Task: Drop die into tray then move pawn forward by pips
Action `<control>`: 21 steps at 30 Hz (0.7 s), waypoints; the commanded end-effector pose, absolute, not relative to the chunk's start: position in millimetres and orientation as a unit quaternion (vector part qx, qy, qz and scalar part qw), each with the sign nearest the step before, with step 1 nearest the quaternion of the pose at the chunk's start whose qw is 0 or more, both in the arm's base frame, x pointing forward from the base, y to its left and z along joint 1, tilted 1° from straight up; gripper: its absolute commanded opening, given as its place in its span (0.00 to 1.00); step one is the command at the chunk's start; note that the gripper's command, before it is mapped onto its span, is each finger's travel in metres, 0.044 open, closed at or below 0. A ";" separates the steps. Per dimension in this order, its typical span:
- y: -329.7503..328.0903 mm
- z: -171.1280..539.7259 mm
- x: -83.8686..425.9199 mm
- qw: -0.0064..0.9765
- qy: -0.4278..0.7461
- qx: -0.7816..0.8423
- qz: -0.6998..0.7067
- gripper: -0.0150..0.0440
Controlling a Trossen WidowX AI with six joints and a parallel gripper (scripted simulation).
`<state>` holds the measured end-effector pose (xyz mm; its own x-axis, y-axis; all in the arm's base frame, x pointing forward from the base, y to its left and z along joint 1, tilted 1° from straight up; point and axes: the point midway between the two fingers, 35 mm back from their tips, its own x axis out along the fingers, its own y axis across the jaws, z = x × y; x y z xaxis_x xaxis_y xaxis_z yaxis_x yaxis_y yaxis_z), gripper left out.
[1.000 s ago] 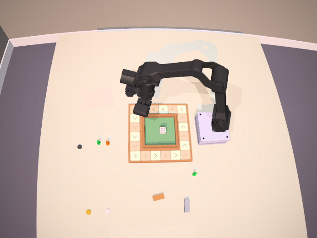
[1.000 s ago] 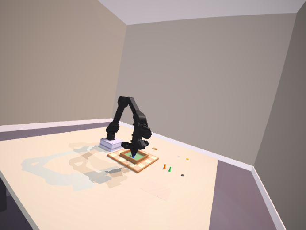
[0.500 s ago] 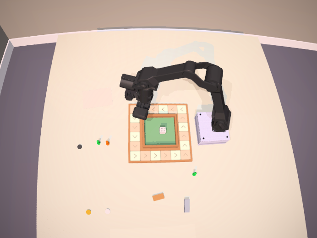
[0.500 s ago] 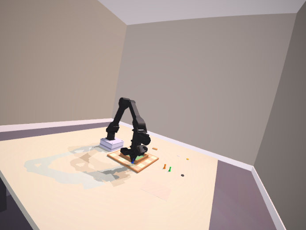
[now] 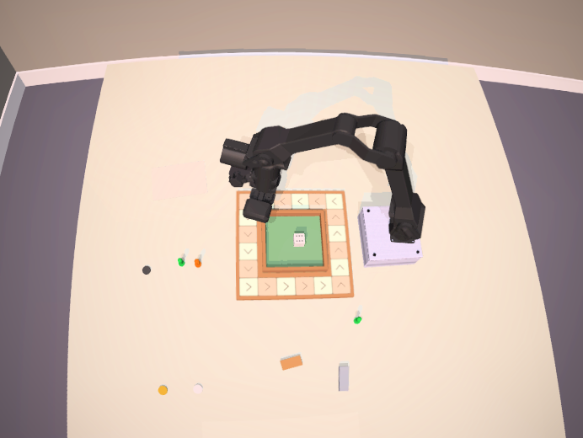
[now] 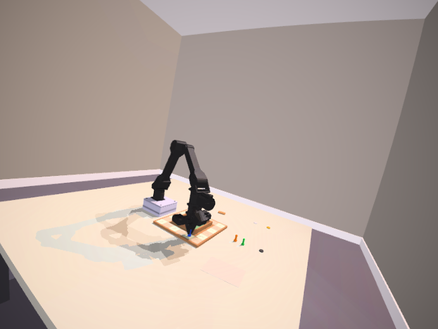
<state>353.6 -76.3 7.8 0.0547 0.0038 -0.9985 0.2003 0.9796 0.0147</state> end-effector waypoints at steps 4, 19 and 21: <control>-76.2 6.8 353.4 0.722 0.685 0.075 -0.068 0.39; -76.5 56.4 351.4 0.717 0.690 0.074 -0.067 1.00; -70.7 62.0 346.0 0.717 0.690 0.070 -0.063 1.00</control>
<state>354.3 -76.5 58.9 0.0598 0.0028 -0.9982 0.2001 0.9797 0.0148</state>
